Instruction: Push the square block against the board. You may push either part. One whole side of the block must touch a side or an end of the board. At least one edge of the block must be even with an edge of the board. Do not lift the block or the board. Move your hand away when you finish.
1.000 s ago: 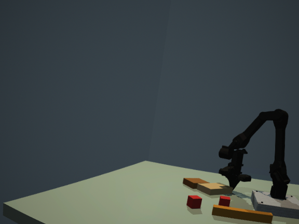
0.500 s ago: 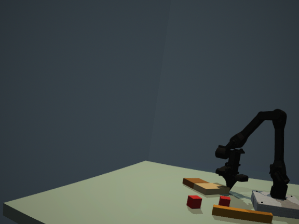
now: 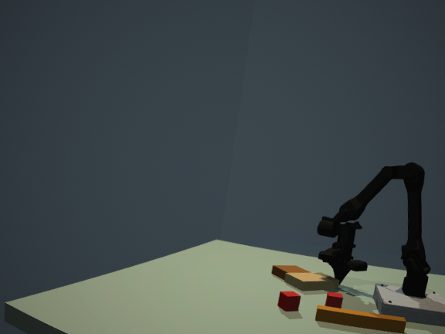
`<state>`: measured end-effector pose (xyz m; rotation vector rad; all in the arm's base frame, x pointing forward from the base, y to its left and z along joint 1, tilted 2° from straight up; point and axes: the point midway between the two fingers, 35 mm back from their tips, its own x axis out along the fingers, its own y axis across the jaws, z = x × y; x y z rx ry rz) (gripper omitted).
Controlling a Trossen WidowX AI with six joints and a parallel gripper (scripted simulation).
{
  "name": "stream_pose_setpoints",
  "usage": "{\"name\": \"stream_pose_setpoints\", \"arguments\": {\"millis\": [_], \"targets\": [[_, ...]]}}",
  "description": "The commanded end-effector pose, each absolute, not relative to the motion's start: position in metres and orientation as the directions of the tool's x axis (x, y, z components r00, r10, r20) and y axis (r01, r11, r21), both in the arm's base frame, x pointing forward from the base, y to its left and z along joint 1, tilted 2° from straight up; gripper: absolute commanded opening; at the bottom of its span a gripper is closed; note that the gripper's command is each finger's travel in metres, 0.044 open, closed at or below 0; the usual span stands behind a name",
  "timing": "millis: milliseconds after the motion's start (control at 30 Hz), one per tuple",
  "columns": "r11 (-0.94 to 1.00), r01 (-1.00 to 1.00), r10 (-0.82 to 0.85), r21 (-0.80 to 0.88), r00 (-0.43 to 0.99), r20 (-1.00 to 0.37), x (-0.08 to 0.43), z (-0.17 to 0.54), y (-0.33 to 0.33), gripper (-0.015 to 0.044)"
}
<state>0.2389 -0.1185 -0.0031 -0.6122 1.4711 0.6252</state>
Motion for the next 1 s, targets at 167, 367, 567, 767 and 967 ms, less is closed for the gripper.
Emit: {"name": "stream_pose_setpoints", "arguments": {"millis": [167, 367, 567, 767, 967], "targets": [[0.697, -0.717, 0.014, 0.005, 0.007, -1.000, 0.230, -0.004, -0.128, 0.0000], [0.695, -0.719, 0.013, 0.005, 0.006, -1.000, 0.224, -0.004, -0.136, 0.0000], [0.693, -0.721, 0.013, 0.005, 0.005, -1.000, 0.217, -0.005, -0.142, 0.0000], [0.690, -0.724, 0.013, 0.005, 0.005, -1.000, 0.210, -0.005, -0.149, 0.0000], [0.690, -0.724, 0.013, 0.005, 0.004, -1.000, 0.211, 0.038, -0.149, 0.0000]]}}
